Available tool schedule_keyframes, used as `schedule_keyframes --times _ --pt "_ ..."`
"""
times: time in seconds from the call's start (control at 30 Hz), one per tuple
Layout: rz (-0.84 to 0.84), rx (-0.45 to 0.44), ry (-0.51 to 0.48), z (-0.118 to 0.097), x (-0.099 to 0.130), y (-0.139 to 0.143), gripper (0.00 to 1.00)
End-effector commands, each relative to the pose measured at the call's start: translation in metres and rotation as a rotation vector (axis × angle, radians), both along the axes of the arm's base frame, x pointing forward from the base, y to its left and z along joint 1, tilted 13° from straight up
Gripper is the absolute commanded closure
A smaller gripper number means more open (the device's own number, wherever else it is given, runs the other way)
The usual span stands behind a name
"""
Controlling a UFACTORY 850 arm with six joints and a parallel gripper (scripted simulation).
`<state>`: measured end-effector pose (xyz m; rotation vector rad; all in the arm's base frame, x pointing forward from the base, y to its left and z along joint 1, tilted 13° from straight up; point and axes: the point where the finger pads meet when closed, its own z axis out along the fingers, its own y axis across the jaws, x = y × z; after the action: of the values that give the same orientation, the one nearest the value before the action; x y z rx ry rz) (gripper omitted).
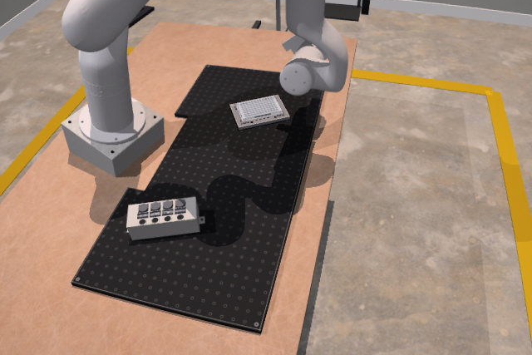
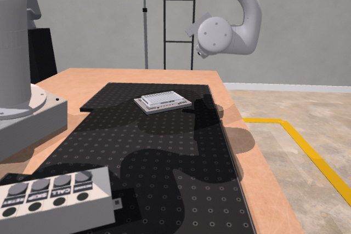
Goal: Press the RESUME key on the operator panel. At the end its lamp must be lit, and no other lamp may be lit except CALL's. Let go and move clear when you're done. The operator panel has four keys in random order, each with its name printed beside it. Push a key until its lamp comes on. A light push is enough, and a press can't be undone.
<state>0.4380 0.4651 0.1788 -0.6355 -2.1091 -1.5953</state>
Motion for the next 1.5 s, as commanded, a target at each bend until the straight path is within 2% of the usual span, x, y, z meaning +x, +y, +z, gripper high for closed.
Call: schedule_keyframes --times 0.0,0.13,0.23,0.33,0.43,0.6,0.8,0.9,1.0,1.17,1.23,1.3,1.4,1.47 --pt "-0.006 -0.018 -0.084 -0.001 0.008 -0.013 1.0" --pt "-0.007 -0.033 -0.138 -0.002 0.014 -0.024 1.0" --pt "-0.006 -0.059 -0.223 -0.004 0.021 -0.037 1.0" --pt "-0.006 -0.059 -0.223 -0.005 0.022 -0.04 1.0" --pt "-0.003 -0.087 -0.306 -0.006 0.028 -0.053 1.0" --pt "-0.001 -0.098 -0.338 -0.007 0.031 -0.06 1.0" --pt "0.01 -0.149 -0.469 -0.011 0.041 -0.086 1.0" --pt "0.01 -0.149 -0.469 -0.011 0.042 -0.088 1.0" --pt "0.021 -0.182 -0.548 -0.013 0.046 -0.102 1.0" --pt "0.027 -0.196 -0.578 -0.014 0.048 -0.109 1.0" --pt "0.035 -0.217 -0.626 -0.015 0.051 -0.119 1.0" --pt "0.035 -0.217 -0.626 -0.015 0.052 -0.121 1.0" --pt "0.052 -0.253 -0.701 -0.017 0.056 -0.136 1.0" --pt "0.052 -0.253 -0.701 -0.017 0.056 -0.138 1.0"
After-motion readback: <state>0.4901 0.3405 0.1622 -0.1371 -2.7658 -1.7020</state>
